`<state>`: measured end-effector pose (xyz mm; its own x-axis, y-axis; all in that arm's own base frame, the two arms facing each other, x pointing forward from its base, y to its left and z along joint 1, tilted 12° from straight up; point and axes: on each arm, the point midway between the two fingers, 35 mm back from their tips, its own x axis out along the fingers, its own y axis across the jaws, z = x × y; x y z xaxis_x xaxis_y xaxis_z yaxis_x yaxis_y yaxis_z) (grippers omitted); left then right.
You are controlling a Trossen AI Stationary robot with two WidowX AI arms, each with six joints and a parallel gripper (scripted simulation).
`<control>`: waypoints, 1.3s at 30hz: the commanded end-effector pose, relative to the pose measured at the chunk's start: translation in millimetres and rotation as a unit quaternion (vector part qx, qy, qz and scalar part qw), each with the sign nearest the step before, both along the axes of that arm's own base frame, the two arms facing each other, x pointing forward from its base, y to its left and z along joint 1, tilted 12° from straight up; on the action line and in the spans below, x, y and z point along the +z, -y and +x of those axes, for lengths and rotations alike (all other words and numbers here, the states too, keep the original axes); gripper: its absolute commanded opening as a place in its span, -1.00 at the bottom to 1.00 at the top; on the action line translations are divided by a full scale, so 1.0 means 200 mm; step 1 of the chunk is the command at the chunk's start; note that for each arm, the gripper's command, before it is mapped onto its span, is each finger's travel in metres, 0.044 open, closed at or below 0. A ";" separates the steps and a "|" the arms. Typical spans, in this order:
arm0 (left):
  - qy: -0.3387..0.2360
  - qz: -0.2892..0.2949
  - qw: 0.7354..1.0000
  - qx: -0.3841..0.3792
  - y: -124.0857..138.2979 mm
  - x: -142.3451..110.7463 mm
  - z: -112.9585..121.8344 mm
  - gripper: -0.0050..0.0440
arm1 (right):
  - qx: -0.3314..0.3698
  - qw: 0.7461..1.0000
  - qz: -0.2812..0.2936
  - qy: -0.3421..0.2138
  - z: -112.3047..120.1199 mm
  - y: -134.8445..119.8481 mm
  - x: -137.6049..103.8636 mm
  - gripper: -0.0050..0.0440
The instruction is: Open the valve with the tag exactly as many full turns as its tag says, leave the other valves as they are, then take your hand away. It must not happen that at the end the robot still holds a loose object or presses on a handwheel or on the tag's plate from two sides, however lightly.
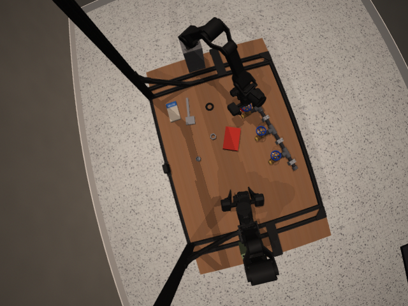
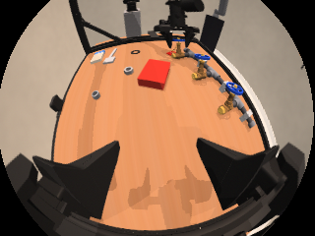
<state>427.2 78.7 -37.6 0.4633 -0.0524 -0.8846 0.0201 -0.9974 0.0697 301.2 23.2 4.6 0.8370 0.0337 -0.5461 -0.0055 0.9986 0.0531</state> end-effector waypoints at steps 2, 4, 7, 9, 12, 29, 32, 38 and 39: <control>0.007 0.064 0.990 -0.122 0.00 0.00 0.00 0.84 | 0.000 1.000 0.000 0.000 0.00 0.00 0.00 0.84; 0.011 0.091 0.980 -0.175 0.00 0.00 0.00 0.84 | 0.000 1.000 0.000 0.000 0.00 0.00 0.00 0.84; 0.015 0.132 0.959 -0.252 0.00 0.00 0.00 0.84 | 0.000 1.000 0.000 0.000 0.00 0.00 0.00 0.84; 0.017 0.145 0.950 -0.277 0.00 0.00 0.00 0.84 | 0.000 1.000 0.000 0.000 0.00 0.00 0.00 0.84; 0.021 0.185 0.917 -0.353 0.00 0.00 0.00 0.84 | 0.000 1.000 0.000 0.000 0.00 0.00 0.00 0.84; 0.038 0.328 0.706 -0.626 0.00 0.00 0.00 0.84 | 0.000 1.000 0.000 0.000 0.00 0.00 0.00 0.84; 0.037 0.325 0.713 -0.620 0.00 0.00 0.00 0.74 | 0.000 1.000 0.000 0.000 0.00 0.00 0.00 0.84; 0.037 0.325 0.713 -0.620 0.00 0.00 0.00 0.15 | 0.000 1.000 0.000 0.000 0.00 0.00 0.00 0.84; 0.037 0.325 0.713 -0.620 0.00 0.00 0.00 0.05 | 0.000 1.000 0.000 0.000 0.00 0.00 0.00 0.84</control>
<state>427.1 78.7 -37.7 0.4629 -0.0526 -0.8848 -0.8858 -0.0645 -0.4596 301.2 23.2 4.6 0.8370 0.0337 -0.5462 -0.0055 0.9986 0.0531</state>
